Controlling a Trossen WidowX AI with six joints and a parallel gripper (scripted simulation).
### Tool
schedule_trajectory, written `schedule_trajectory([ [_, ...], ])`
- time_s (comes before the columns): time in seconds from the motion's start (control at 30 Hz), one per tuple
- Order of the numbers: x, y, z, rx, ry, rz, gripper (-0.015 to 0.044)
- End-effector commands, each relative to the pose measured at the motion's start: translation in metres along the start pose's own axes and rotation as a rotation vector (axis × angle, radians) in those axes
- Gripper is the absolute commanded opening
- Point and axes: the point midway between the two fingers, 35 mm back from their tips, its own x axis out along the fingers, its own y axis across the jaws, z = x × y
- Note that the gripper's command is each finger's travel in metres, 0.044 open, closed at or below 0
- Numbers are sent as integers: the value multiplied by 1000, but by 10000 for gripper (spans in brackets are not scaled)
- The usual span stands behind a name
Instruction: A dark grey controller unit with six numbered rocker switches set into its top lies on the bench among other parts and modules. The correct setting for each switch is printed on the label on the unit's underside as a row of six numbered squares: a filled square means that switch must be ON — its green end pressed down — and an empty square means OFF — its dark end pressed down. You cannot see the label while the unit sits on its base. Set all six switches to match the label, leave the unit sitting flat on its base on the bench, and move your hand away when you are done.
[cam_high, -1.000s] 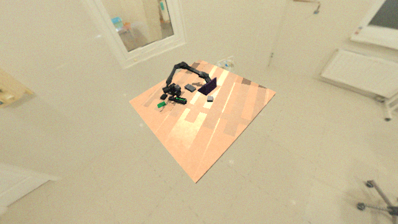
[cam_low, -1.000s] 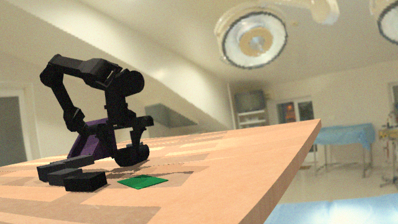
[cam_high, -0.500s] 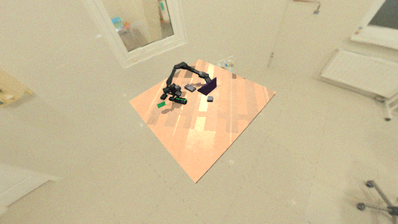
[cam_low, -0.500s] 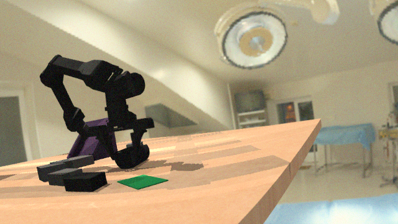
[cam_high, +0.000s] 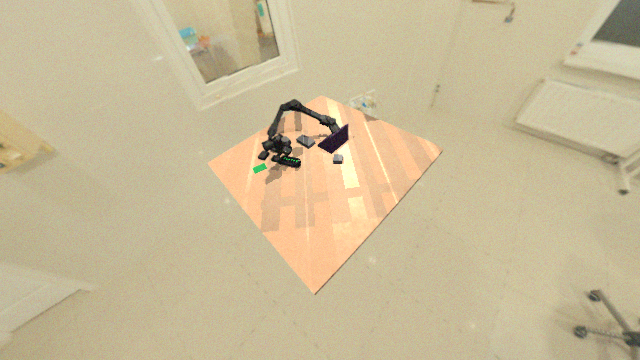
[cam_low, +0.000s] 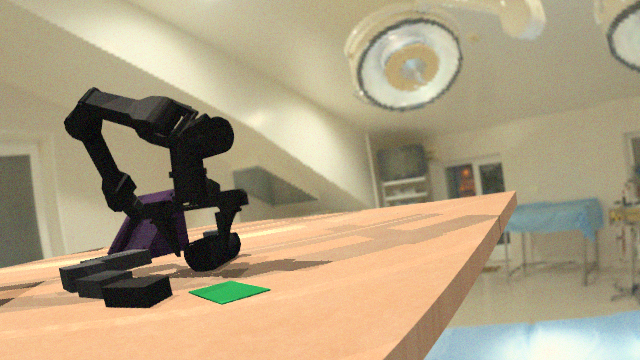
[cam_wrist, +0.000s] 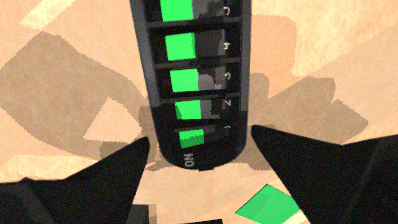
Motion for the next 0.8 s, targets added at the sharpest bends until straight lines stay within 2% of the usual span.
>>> schedule_trajectory([
  [0.0,-19,-1,28,3,-7,-4,440],
  [0.13,-39,2,58,-11,-2,-1,440],
  [0.77,-39,2,58,-11,-2,-1,440],
])
